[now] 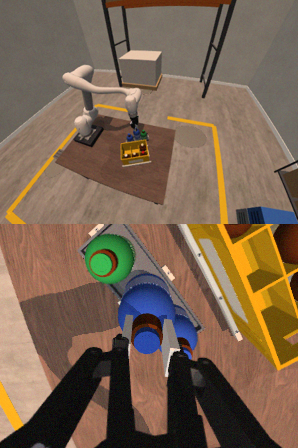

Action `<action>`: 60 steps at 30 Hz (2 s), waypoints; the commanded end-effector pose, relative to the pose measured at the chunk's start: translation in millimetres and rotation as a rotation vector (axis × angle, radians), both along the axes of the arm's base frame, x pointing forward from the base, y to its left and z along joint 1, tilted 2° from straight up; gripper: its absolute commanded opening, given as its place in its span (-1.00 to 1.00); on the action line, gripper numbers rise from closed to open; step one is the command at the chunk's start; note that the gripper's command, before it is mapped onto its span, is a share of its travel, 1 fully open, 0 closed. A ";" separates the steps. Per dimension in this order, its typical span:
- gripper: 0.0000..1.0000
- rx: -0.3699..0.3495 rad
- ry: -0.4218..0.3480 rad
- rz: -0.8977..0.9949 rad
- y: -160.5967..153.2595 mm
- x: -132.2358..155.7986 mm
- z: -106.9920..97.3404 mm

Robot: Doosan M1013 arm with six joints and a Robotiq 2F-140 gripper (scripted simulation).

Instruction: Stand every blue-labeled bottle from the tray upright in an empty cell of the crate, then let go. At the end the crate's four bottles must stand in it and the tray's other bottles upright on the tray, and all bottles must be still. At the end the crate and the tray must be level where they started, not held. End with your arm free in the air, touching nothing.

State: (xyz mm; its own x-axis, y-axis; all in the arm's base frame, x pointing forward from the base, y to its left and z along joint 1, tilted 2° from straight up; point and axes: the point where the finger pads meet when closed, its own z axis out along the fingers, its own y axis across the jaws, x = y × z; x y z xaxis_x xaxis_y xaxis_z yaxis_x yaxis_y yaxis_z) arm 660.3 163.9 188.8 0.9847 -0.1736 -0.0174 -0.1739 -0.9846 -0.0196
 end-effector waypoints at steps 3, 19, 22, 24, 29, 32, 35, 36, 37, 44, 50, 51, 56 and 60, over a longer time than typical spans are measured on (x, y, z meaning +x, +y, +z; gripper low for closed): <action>-1.00 0.000 0.000 0.000 0.0 0.0 0.1; -1.00 0.000 0.000 0.000 0.0 0.0 0.1; -1.00 0.000 0.000 0.000 0.0 0.0 0.1; -1.00 0.000 0.000 0.000 0.0 0.0 0.1; -1.00 0.000 0.000 0.000 0.0 0.0 0.2; -1.00 0.000 0.000 0.000 0.0 0.0 0.5; -1.00 0.000 0.000 0.000 0.0 0.0 1.2; -1.00 0.000 0.000 0.000 0.0 0.0 1.6; -1.00 0.000 0.000 0.000 0.0 0.0 2.0; -1.00 0.000 0.000 0.000 -0.1 0.0 5.0; -1.00 0.000 0.000 0.000 -0.2 0.1 10.6; -1.00 0.000 0.000 0.000 -0.3 0.1 11.7; -1.00 0.000 0.000 0.000 -0.3 0.2 15.2; -1.00 0.000 0.000 0.000 -0.5 0.2 20.1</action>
State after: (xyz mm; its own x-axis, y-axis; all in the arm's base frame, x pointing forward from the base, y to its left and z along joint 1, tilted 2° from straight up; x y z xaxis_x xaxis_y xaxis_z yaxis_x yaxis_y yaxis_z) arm 660.5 163.5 206.3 0.9847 -0.1736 -0.0173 -0.1739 -0.9846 -0.0196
